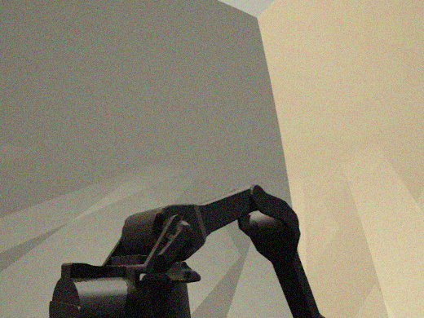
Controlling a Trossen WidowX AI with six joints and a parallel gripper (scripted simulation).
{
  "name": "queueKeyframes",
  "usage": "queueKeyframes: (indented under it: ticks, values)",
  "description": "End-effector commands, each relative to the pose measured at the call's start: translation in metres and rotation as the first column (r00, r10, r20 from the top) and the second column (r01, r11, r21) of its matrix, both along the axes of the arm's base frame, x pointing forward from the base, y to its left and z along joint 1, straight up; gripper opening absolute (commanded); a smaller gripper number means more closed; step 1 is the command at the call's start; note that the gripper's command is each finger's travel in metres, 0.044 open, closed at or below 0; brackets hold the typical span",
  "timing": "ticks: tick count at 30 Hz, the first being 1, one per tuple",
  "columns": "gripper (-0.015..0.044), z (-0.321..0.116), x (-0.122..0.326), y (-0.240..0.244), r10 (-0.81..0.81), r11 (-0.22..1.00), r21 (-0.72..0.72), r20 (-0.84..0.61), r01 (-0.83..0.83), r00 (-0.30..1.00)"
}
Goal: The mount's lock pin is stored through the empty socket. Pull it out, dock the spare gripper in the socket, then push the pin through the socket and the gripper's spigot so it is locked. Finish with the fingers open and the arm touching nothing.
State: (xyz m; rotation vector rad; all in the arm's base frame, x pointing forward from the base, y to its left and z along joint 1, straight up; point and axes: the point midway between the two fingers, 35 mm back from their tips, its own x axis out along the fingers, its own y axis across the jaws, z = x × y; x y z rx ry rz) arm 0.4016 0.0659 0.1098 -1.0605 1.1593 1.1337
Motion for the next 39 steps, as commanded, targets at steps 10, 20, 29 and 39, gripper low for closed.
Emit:
queueKeyframes:
  ticks: [10, 20, 29, 39]
  values:
    - [0.018, -0.031, -0.001, -0.001, 0.005, 1.0, -0.005, -0.004, -0.005, 1.0]
    - [0.018, -0.047, 0.0, -0.001, 0.005, 1.0, -0.005, -0.004, -0.005, 1.0]
    - [0.018, -0.062, 0.0, -0.002, 0.005, 1.0, -0.005, -0.004, -0.005, 1.0]
    - [0.018, -0.078, 0.0, -0.002, 0.005, 1.0, -0.005, -0.004, -0.005, 1.0]
